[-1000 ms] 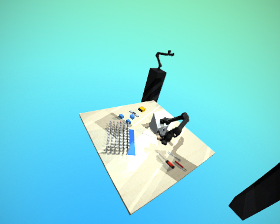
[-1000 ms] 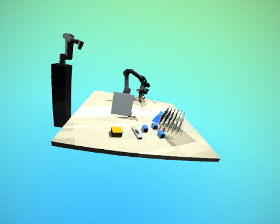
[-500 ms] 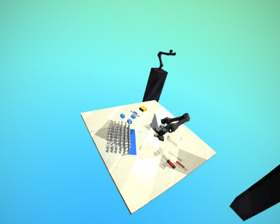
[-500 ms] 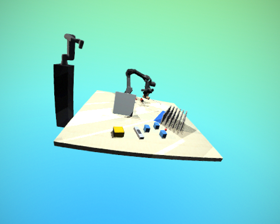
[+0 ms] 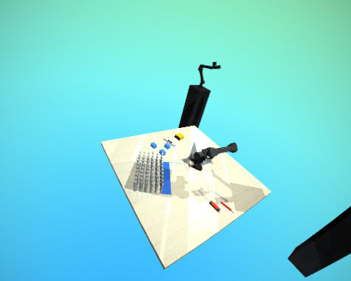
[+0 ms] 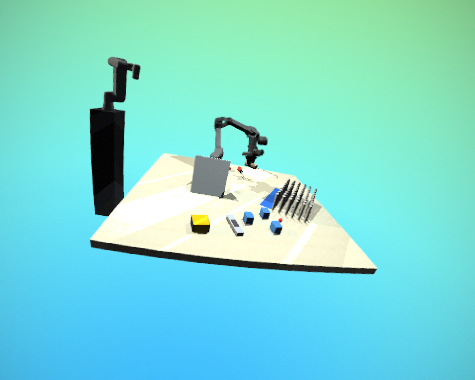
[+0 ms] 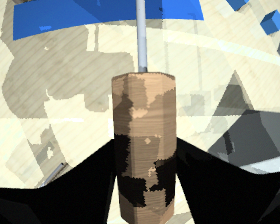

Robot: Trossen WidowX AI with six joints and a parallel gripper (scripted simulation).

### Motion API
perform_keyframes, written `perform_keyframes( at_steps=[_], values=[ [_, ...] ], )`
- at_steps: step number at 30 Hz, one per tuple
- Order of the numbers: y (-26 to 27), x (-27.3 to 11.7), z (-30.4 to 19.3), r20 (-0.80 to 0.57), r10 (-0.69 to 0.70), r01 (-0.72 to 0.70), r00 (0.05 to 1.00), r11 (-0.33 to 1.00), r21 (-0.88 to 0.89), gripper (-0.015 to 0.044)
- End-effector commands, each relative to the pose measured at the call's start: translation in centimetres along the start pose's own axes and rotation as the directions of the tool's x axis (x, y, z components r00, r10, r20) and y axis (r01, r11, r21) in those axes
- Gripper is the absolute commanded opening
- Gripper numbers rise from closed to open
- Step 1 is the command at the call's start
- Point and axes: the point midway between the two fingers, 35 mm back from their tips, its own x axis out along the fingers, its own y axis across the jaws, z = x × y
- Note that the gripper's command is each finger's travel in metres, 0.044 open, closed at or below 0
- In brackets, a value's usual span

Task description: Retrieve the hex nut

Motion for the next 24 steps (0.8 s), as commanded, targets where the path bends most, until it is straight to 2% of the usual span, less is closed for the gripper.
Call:
perform_keyframes(
  at_steps=[1,17,24],
  values=[
    [-1.1,0.0,0.9,-0.002,0.032,-0.032,0.999,0.999,-0.015,0.0000],
    [-4.7,-0.9,4.1,0.037,0.163,-0.160,0.986,0.984,-0.083,0.0000],
    [-4.2,2.3,4.2,0.038,0.150,-0.147,0.988,0.985,-0.085,0.0000]
  ],
)
